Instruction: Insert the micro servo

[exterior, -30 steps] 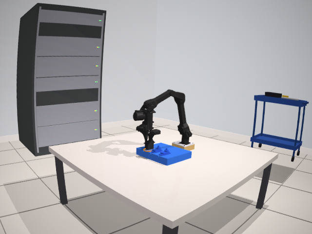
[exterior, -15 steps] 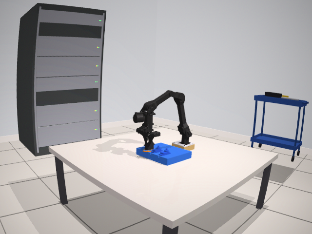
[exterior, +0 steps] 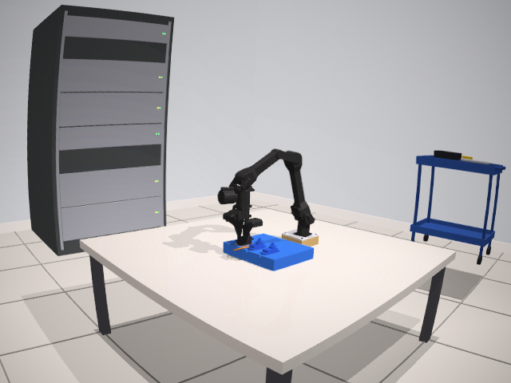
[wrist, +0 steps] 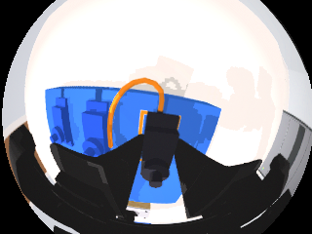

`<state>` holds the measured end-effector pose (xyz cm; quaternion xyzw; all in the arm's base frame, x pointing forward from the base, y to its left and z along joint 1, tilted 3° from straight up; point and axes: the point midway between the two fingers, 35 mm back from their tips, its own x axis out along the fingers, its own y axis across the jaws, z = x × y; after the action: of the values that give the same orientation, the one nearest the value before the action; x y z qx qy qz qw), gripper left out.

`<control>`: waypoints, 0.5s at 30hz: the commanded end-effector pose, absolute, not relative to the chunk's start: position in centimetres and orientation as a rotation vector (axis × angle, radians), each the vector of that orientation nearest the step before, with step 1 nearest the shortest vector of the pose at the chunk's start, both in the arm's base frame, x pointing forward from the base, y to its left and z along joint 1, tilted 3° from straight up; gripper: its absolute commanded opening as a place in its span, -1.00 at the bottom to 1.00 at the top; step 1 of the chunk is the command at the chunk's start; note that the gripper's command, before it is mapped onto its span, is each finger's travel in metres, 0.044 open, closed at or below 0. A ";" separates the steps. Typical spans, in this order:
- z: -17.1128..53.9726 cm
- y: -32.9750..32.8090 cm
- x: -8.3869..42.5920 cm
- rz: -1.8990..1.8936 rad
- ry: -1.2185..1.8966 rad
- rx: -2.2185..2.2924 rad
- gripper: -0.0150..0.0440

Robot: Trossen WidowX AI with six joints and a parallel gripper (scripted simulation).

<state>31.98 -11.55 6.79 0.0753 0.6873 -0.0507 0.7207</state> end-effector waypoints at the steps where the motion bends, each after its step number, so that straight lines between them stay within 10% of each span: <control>1: 6.4 -11.5 32.0 -0.114 1.520 0.171 -0.49; 15: 5.0 -11.4 32.0 -0.114 1.520 0.171 -0.49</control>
<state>32.04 -11.48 5.28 0.0752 0.6876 -0.0501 0.7204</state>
